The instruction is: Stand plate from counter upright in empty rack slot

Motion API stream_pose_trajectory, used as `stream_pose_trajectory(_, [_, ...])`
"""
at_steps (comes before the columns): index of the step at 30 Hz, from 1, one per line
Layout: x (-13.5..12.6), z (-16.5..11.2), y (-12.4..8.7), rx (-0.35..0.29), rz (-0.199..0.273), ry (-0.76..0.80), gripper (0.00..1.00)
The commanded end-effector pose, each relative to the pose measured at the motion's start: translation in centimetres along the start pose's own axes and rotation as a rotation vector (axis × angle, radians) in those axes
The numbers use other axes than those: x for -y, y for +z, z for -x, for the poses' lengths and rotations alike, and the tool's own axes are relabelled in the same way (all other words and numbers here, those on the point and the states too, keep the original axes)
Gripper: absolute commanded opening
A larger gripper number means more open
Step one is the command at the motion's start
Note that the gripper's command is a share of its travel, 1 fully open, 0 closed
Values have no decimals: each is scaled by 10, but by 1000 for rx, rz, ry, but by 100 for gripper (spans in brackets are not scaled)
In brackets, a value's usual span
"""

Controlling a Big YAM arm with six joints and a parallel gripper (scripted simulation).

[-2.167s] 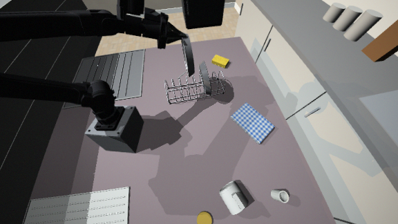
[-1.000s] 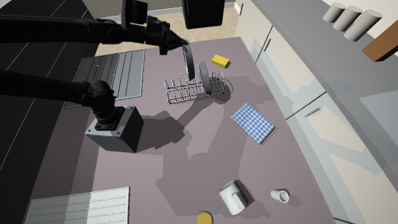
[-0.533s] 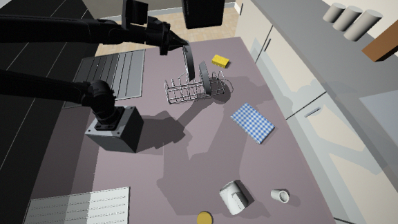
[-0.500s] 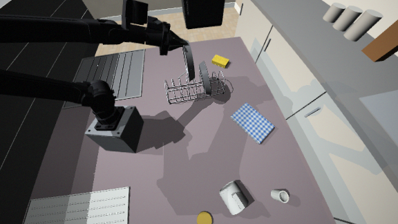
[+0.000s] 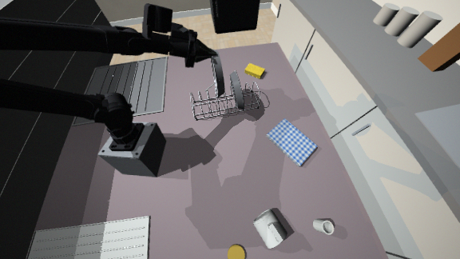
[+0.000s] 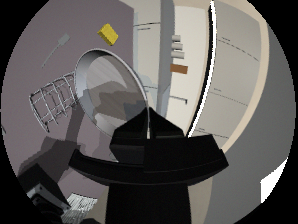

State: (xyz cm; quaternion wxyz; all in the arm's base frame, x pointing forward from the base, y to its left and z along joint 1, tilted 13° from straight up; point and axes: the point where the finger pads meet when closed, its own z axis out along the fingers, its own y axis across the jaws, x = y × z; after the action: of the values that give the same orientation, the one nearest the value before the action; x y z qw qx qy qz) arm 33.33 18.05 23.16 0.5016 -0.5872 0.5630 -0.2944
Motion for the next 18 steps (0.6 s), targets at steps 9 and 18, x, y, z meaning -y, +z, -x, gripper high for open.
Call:
stream_pose_trajectory(9, [1, 10, 8, 18, -35, 22, 0])
stream_pose_trajectory(18, [19, 18, 10, 30, -69, 36, 0])
